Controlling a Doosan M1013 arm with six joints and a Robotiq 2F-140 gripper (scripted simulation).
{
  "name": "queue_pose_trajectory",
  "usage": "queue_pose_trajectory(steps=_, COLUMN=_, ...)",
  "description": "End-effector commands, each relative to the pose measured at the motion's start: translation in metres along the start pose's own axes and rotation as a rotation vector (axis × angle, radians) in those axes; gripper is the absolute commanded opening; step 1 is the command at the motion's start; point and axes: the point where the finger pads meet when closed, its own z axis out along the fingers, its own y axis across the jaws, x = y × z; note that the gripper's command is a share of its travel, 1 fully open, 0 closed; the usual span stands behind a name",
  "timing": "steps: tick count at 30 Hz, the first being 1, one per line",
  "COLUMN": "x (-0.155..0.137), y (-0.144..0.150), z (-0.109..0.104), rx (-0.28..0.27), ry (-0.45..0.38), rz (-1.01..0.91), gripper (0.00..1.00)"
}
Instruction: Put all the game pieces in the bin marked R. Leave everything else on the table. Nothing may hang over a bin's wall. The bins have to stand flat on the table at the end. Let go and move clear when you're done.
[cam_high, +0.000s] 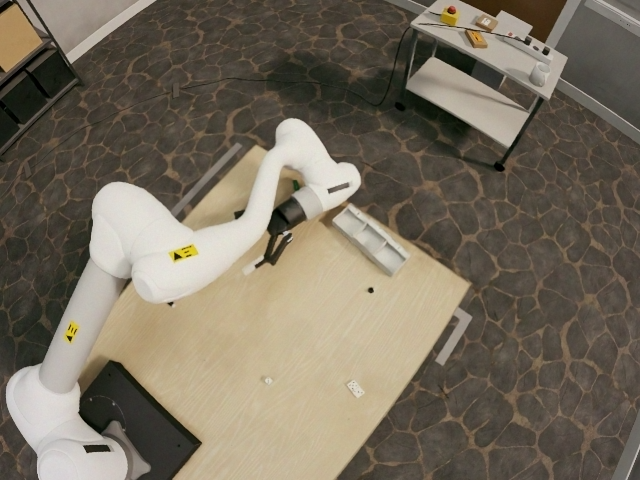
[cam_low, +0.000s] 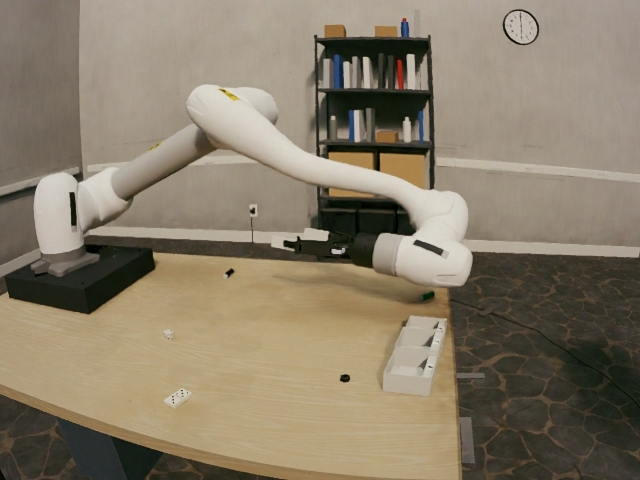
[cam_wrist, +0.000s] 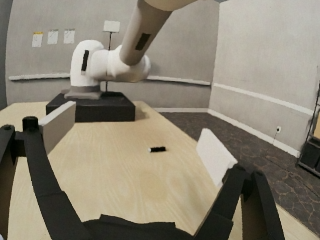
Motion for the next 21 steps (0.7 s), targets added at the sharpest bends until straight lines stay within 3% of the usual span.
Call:
queue_pose_trajectory(steps=1, x=0.001, y=0.000, z=0.000, rx=0.000, ry=-0.002, rz=-0.001, gripper=1.00)
queue_pose_trajectory(steps=17, x=0.001, y=0.000, z=0.000, rx=0.000, ry=-0.002, rz=-0.001, gripper=1.00)
queue_pose_trajectory(steps=18, x=0.009, y=-0.001, z=0.000, rx=0.000, ry=-0.002, rz=-0.001, gripper=0.15)
queue_pose_trajectory(steps=21, x=0.034, y=-0.005, z=0.001, rx=0.000, ry=-0.002, rz=-0.001, gripper=0.15)
